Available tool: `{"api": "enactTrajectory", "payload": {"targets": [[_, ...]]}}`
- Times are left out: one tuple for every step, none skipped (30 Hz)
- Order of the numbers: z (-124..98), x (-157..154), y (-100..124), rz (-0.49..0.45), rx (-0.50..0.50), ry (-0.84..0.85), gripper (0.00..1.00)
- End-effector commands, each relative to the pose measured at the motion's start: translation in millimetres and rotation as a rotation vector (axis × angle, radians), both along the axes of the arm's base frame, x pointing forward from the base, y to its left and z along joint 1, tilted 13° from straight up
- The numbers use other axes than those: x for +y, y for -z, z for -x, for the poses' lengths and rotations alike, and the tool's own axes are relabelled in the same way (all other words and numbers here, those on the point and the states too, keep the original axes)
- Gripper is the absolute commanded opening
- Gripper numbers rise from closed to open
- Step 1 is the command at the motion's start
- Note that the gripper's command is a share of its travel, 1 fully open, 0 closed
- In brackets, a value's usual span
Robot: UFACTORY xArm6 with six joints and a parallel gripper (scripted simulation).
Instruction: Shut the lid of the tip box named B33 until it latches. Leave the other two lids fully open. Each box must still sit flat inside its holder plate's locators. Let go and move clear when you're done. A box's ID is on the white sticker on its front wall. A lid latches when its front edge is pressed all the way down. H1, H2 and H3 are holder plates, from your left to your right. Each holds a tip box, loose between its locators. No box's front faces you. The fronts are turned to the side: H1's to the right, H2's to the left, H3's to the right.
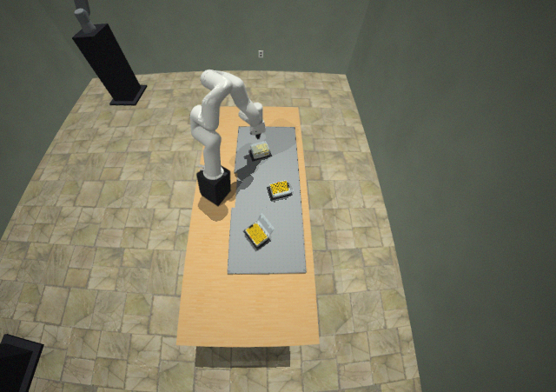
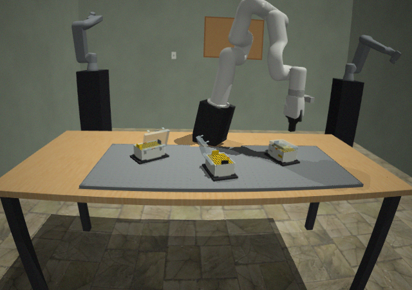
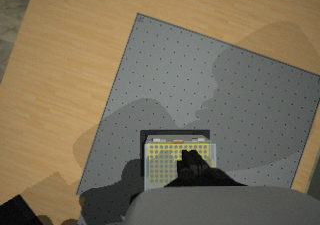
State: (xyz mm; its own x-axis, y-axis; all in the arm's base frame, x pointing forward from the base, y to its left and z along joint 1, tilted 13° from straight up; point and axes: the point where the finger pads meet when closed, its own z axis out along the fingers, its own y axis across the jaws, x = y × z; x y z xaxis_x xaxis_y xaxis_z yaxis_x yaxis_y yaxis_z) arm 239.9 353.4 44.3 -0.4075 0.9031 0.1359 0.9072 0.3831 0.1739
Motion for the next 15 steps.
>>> {"api": "enactTrajectory", "payload": {"targets": [[-0.7,1.0,-1.2,-0.003,-0.002,0.0,0.0],[-0.7,1.0,-1.2,-0.003,-0.002,0.0,0.0],[-0.7,1.0,-1.2,-0.003,-0.002,0.0,0.0],[-0.7,0.9,-1.2,-0.003,-0.002,0.0,0.0],[-0.7,0.9,-1.2,-0.003,-0.002,0.0,0.0],[-0.7,1.0,-1.2,-0.003,-0.002,0.0,0.0],[-0.7,0.9,-1.2,-0.003,-0.002,0.0,0.0],[-0.7,0.9,-1.2,-0.003,-0.002,0.0,0.0],[-0.5,0.5,-3.2,-0.003,-0.002,0.0,0.0],[-0.3,0.1,-5.1,-0.003,-0.002,0.0,0.0],[-0.1,-0.3,-7.1,-0.003,-0.002,0.0,0.0],[0.1,-0.7,-9.0,-0.003,-0.002,0.0,0.0],[0.1,-0.7,-9.0,-0.003,-0.002,0.0,0.0],[0.1,-0.7,-9.0,-0.003,-0.002,0.0,0.0],[0.3,-1.0,-11.0,-0.003,-0.002,0.0,0.0]]}}
